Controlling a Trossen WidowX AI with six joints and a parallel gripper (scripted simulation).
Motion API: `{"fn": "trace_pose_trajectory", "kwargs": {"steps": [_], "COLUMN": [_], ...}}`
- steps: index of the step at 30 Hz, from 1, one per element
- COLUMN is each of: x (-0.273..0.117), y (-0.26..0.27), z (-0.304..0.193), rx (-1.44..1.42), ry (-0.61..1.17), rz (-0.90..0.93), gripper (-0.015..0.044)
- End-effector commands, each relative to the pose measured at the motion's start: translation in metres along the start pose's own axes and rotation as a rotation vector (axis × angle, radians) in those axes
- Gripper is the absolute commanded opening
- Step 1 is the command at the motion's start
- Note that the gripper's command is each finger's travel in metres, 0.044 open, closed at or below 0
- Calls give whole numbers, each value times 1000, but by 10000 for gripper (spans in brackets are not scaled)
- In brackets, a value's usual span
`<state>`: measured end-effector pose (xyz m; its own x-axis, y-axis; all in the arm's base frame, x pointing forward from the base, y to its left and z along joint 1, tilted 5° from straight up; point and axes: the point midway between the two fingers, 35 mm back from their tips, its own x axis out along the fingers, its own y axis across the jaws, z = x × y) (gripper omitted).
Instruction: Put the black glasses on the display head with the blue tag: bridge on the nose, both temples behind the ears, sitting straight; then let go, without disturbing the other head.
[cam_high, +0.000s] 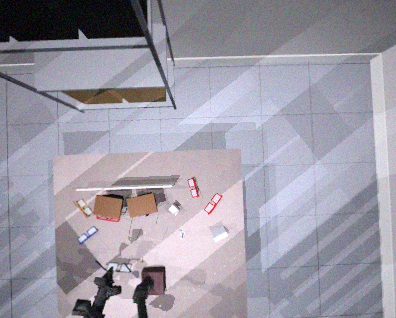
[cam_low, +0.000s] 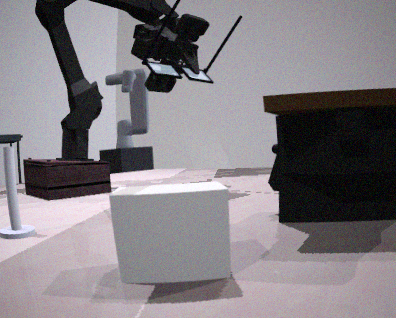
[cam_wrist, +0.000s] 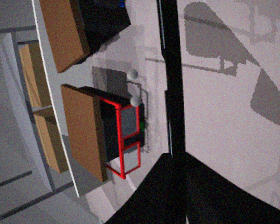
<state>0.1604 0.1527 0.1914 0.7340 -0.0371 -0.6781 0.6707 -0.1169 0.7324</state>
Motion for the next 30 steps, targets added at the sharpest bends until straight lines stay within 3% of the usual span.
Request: {"fn": "trace_pose_trajectory", "kwargs": {"steps": [1,19,30], "x": [0,1,24], "y": [0,0,3], "z": [0,0,14], "rx": [-7,-11,-100], "ry": [0,-5,-97], "rz": [-3,-8,-122], "gripper": [0,0,0]}}
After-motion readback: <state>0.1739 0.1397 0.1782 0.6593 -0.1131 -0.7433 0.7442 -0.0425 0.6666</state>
